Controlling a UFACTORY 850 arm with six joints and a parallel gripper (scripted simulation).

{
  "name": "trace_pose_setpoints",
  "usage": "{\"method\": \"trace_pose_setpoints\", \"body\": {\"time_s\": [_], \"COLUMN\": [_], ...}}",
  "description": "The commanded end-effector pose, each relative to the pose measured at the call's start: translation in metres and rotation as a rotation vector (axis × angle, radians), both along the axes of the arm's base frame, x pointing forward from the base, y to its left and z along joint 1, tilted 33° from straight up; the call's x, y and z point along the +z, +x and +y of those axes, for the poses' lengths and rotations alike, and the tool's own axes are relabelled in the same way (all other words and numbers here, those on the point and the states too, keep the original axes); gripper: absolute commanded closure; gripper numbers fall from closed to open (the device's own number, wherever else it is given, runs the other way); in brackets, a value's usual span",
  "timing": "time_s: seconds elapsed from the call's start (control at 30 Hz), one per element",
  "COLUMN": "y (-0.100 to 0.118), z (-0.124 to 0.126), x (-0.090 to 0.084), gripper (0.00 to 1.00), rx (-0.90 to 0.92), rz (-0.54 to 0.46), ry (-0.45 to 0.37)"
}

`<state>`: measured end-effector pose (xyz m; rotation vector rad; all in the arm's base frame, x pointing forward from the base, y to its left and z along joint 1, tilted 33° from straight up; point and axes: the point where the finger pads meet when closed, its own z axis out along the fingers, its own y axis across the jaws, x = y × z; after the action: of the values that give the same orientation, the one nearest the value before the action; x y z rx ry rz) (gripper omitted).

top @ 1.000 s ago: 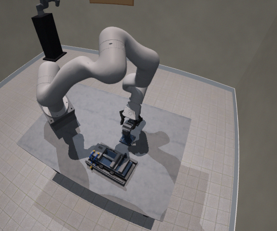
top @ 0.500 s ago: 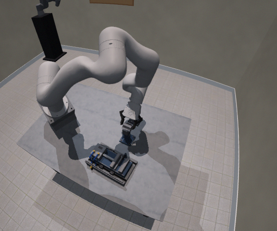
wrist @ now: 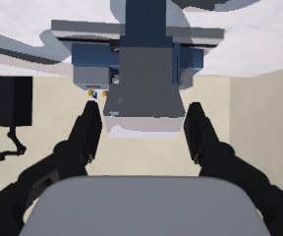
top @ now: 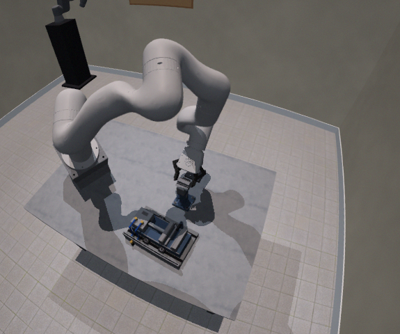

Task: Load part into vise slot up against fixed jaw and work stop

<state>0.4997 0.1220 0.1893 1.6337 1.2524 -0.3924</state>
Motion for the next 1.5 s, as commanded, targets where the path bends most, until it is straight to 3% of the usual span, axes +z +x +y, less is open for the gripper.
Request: {"method": "trace_pose_setpoints", "body": {"time_s": [0.0, 0.9, 1.47], "y": [0.0002, 0.0019, 0.0017], "z": [0.0004, -0.0005, -0.0009], "x": [0.0005, -0.003, -0.0025], "gripper": [0.11, 0.11, 0.11], "rx": [0.0, 0.001, 0.03], "rz": [-0.001, -0.001, 0.001], "ry": [0.001, 0.002, 0.05]}}
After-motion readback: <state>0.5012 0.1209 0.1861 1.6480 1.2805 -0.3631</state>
